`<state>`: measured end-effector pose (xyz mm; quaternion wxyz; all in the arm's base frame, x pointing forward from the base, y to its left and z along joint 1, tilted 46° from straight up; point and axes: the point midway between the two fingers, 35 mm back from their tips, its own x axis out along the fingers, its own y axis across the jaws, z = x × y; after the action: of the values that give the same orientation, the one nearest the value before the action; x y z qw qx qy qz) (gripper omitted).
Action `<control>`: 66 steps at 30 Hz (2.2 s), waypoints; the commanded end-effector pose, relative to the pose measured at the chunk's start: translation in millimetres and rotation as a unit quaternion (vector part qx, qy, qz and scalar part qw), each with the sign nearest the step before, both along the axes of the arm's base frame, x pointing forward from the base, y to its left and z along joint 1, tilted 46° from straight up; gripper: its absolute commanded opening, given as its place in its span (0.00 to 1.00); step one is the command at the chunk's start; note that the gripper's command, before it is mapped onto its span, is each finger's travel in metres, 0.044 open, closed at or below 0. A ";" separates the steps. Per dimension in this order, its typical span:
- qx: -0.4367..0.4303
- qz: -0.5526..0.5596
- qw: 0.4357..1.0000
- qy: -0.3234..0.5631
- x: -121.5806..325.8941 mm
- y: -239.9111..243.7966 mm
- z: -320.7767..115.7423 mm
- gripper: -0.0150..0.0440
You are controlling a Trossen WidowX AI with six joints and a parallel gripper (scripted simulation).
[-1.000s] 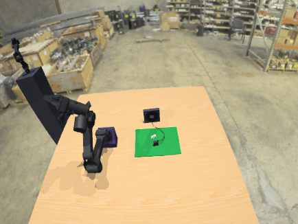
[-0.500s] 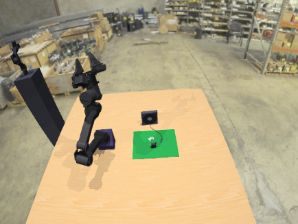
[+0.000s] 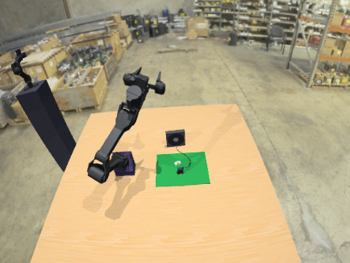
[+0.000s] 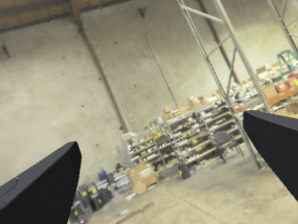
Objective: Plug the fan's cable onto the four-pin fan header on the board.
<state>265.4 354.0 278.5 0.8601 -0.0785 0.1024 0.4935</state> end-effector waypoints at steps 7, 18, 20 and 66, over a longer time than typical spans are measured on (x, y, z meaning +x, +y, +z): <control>-0.145 -0.218 0.949 0.176 72.1 -75.2 -90.7 1.00; -0.347 -0.479 0.735 0.332 87.7 -228.3 -168.4 1.00; -0.388 -0.519 0.677 0.349 81.8 -260.4 -173.2 1.00; -0.519 -0.600 0.481 0.372 47.3 -436.7 -246.0 1.00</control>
<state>315.9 -76.6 37.1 0.6364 -0.2363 0.6698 -0.3009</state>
